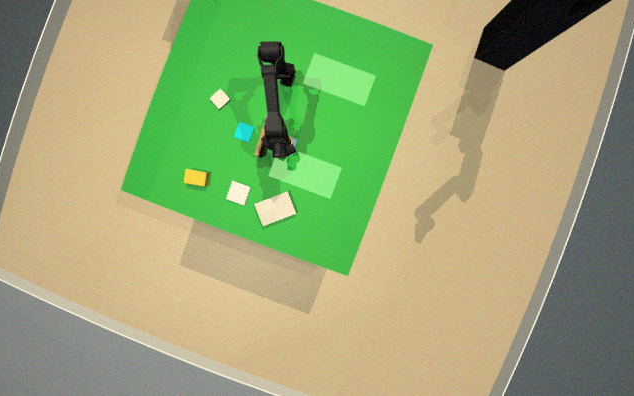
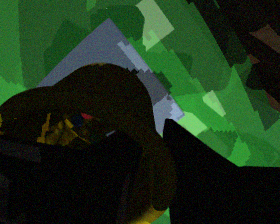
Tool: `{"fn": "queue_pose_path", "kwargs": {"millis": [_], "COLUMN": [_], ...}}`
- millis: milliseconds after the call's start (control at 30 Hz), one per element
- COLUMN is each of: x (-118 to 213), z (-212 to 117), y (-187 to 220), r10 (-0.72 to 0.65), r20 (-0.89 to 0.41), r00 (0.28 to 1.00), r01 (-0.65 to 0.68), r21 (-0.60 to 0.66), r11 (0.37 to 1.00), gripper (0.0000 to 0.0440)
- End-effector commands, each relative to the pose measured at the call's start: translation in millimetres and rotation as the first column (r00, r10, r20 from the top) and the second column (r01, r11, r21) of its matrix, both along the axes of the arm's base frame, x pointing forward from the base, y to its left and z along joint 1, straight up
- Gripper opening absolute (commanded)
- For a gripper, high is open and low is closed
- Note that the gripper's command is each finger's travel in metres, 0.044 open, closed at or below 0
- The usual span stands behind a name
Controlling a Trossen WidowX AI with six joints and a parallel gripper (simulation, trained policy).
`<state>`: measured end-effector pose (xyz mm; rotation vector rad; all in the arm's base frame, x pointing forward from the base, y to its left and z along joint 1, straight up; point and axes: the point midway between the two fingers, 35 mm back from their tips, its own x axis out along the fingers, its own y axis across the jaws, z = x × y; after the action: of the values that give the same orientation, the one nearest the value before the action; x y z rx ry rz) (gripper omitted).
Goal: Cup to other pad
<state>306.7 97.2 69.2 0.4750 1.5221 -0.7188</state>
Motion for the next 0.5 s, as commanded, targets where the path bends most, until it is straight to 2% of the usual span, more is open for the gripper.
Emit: {"fn": "queue_pose_path", "kwargs": {"millis": [0,467], "x": [0,5], "z": [6,53], "y": [-3,-16], "r10": [0.0,-0.094], "r20": [0.006,0.077], "r00": [1.0,0.993], "r01": [0.0,0.09], "r21": [0.002,0.045], "r11": [1.0,0.995], "gripper": [0.0,0.0008]}}
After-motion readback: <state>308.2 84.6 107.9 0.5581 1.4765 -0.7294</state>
